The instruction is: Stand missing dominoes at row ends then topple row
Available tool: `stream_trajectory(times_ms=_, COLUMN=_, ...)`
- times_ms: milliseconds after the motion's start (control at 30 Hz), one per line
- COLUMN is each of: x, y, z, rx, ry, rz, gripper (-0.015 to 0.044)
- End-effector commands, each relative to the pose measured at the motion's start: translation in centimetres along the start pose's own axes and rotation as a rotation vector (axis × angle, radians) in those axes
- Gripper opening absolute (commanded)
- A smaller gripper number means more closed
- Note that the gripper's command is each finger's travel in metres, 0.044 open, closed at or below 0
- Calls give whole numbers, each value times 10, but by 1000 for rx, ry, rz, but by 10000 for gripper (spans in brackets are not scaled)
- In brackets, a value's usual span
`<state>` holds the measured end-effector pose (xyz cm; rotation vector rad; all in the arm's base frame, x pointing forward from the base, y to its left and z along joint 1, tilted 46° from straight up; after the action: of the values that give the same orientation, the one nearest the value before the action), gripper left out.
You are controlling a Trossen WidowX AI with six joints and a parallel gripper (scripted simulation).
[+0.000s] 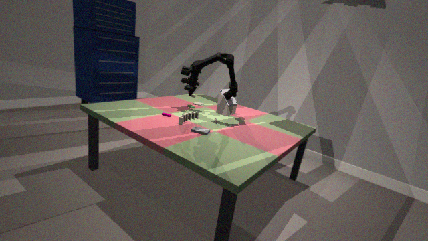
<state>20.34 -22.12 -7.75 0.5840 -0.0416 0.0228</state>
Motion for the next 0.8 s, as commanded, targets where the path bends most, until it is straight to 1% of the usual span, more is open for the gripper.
stream_trajectory(times_ms=0, x=1, y=2, z=-9, rx=-78, ry=34, rz=1, gripper=107)
stream_trajectory(times_ms=400, x=4, y=10, z=-35, rx=-316, ry=95, rz=2, gripper=107)
stream_trajectory(times_ms=767, x=5, y=22, z=-51, rx=-542, ry=94, rz=-7, gripper=107)
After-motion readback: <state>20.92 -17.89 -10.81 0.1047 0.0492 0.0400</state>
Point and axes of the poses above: the point midway between the two fingers, 35 mm back from their tips, its own z axis back along the fingers, its own x axis across the jaws, y = z × x, the point moved 6 cm from there along z, back along the fingers, and after that the axes turned 13 degrees about -z, right-handed, at the moved point
